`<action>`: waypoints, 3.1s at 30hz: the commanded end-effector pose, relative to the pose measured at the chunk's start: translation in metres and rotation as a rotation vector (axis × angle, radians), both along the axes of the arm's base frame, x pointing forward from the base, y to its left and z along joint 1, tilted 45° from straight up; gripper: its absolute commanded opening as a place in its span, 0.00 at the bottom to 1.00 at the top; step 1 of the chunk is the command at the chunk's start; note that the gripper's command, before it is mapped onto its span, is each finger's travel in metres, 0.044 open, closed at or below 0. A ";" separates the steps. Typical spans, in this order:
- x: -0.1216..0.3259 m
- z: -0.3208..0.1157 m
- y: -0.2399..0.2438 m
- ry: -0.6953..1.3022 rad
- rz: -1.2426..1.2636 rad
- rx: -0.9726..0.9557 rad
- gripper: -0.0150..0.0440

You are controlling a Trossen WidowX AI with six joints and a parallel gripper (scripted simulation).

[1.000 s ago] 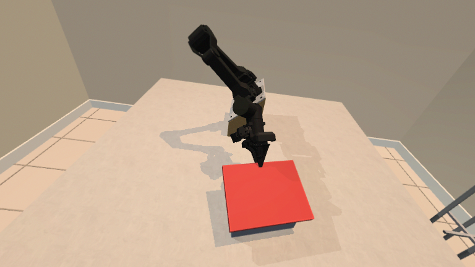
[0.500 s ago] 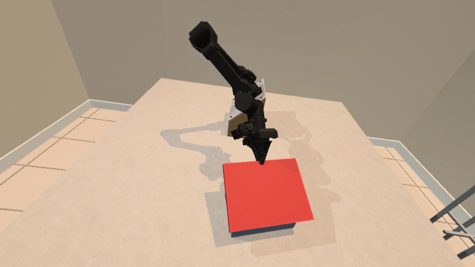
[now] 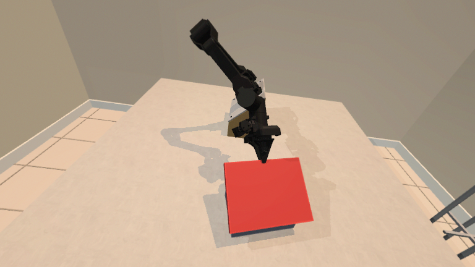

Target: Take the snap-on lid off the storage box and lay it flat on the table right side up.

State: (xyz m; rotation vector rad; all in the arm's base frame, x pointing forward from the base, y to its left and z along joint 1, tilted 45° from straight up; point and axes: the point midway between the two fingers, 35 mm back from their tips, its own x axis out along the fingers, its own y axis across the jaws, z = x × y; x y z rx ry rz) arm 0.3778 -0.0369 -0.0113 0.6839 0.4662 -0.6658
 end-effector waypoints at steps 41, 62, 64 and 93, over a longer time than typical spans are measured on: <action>0.033 0.042 0.047 -0.018 0.007 0.010 0.25; 0.024 0.029 0.061 -0.017 0.007 0.011 0.25; 0.023 0.027 0.064 -0.017 0.007 0.011 0.25; 0.005 -0.011 0.104 -0.017 0.007 0.015 0.25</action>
